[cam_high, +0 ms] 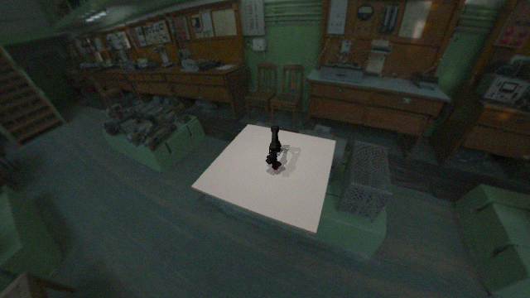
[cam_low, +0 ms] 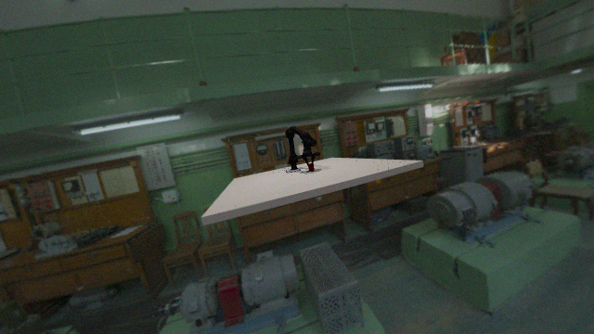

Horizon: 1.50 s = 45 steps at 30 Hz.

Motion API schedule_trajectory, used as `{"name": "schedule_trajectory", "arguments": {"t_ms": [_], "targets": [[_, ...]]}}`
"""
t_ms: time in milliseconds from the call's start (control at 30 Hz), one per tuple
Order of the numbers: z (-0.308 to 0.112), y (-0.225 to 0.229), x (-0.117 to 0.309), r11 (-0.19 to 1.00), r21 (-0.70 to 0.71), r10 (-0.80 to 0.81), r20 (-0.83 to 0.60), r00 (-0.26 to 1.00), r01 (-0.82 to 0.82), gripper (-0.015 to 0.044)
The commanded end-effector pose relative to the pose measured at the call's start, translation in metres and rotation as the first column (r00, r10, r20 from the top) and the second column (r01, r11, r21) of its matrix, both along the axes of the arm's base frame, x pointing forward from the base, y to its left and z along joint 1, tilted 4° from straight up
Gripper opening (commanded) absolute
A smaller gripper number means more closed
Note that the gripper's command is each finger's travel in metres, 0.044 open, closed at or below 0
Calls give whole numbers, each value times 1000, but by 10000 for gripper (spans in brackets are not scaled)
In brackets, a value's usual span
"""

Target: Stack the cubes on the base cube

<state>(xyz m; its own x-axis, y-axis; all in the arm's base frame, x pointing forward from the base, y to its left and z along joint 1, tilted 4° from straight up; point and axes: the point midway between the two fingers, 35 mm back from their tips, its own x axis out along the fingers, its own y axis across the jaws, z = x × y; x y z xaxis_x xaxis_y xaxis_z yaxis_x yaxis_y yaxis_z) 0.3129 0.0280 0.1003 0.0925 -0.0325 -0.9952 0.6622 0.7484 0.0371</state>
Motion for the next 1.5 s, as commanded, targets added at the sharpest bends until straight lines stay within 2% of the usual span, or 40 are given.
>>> {"name": "schedule_trajectory", "arguments": {"t_ms": [0,433,567,1467], "targets": [[-2,1,0,1000,5,-4,-1,1000,4,105],[-2,1,0,1000,5,-4,-1,1000,4,105],[-2,1,0,1000,5,-4,-1,1000,4,205],[27,1,-3,1000,1,0,0,1000,0,205]]}}
